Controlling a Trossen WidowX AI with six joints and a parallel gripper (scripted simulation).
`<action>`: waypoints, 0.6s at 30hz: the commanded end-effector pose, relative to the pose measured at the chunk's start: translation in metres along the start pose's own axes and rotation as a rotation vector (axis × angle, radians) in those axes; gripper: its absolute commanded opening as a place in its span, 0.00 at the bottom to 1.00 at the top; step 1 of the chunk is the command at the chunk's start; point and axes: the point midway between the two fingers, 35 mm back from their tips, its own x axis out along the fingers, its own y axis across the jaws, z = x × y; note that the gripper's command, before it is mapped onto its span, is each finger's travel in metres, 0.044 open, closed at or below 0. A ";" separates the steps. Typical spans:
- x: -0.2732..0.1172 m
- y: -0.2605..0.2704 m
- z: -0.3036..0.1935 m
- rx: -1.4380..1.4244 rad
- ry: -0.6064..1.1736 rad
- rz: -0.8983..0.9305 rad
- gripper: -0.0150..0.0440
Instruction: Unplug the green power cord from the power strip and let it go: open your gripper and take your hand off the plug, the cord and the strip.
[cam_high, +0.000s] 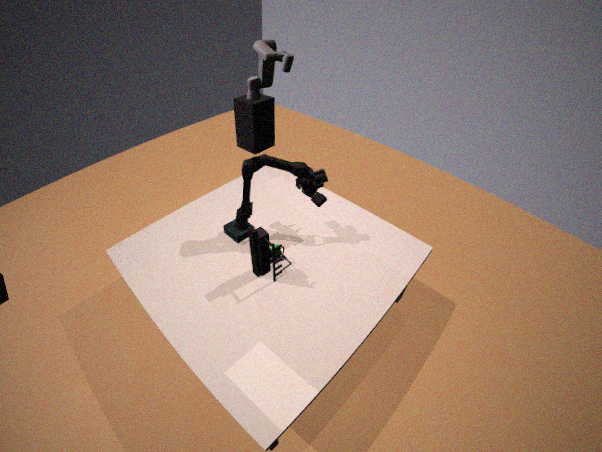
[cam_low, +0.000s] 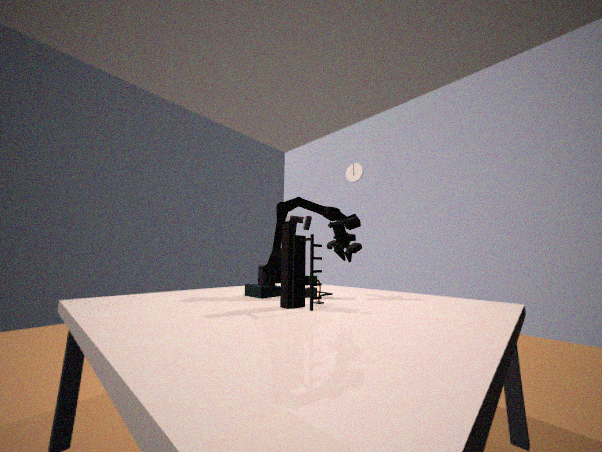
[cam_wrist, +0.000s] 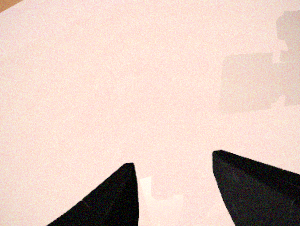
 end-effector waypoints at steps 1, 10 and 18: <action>-0.013 -0.041 -0.044 -0.023 0.086 -0.085 0.53; -0.064 -0.111 -0.174 -0.065 0.349 -0.186 0.53; -0.101 -0.117 -0.262 -0.078 0.514 -0.139 0.53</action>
